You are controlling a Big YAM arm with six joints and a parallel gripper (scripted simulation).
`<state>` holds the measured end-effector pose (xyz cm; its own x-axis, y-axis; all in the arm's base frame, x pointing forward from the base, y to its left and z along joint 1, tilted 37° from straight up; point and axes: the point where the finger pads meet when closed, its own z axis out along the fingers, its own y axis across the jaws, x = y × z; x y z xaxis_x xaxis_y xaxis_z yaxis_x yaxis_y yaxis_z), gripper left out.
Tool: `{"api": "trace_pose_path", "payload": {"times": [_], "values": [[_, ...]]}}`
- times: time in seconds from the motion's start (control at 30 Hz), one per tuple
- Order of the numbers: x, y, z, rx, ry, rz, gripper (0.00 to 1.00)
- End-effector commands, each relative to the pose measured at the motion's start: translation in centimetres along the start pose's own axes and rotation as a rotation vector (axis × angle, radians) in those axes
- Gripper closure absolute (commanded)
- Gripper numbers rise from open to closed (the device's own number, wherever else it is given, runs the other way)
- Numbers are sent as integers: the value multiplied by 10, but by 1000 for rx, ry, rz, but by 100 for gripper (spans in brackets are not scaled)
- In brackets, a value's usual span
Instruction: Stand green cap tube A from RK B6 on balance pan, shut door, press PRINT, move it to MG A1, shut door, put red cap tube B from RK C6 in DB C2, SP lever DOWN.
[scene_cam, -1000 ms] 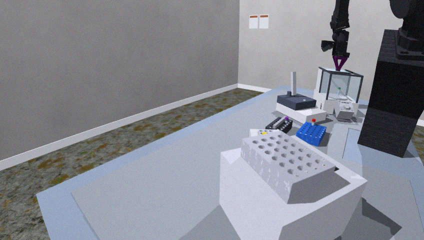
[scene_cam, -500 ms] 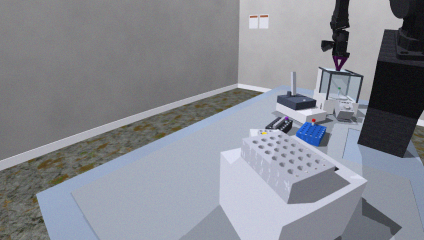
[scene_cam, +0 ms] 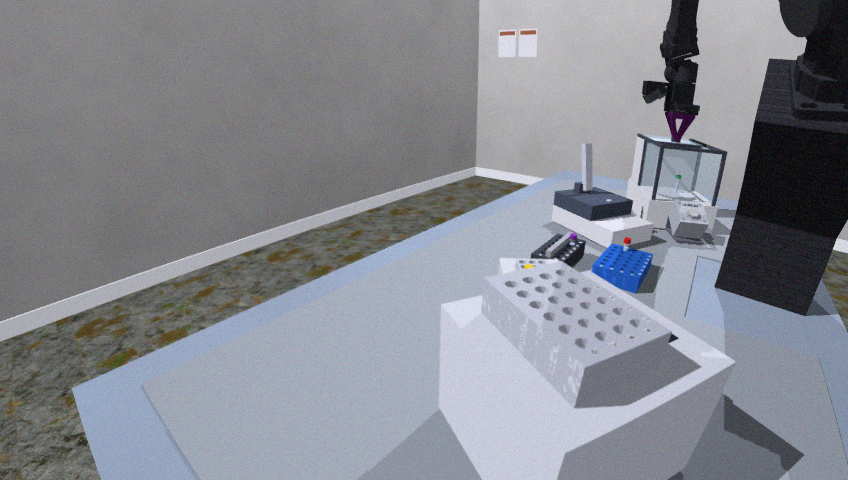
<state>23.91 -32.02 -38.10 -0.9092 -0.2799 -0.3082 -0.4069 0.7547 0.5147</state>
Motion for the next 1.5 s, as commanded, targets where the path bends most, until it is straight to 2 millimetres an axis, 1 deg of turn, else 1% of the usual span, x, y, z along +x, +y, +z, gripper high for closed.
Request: {"api": "trace_pose_path", "payload": {"times": [0.0, 0.03, 0.5, 0.53, 0.6, 0.67, 0.7, 0.73, 0.77, 0.83, 0.9, 0.93, 1.03, 1.07, 1.17, 1.23, 1.27, 1.3, 1.33, 1.37, 1.47], "values": [[-4, -13, -9, 24, -1, -5, 94], [-4, -13, -9, 24, -1, -5, 70], [-4, -13, -9, 24, -1, -5, 70], [-5, -16, -4, 12, 3, 1, 70], [-8, -26, -33, 55, -2, -11, 70], [-8, -26, -33, 55, -2, -11, 70], [-1, -16, -21, 27, -4, 2, 70], [0, -19, -28, 37, -6, -1, 70], [1, -17, -30, 33, -6, -4, 70], [-3, -21, -42, 49, -6, -10, 70], [-3, -22, -46, 53, -6, -11, 70], [-2, -22, -47, 52, -6, -11, 70], [-1, -17, -38, 28, -3, -9, 70], [-2, -14, -41, 26, -2, -9, 70], [-2, -20, -59, 49, -6, -10, 70], [-2, -20, -59, 49, -6, -10, 70], [4, -14, -40, 17, -7, 1, 70], [3, -16, -47, 26, -6, -2, 70], [2, -11, -49, 21, -5, -1, 70], [-2, -15, -62, 38, -5, -7, 70], [-3, -20, -70, 50, -4, -12, 70]]}}
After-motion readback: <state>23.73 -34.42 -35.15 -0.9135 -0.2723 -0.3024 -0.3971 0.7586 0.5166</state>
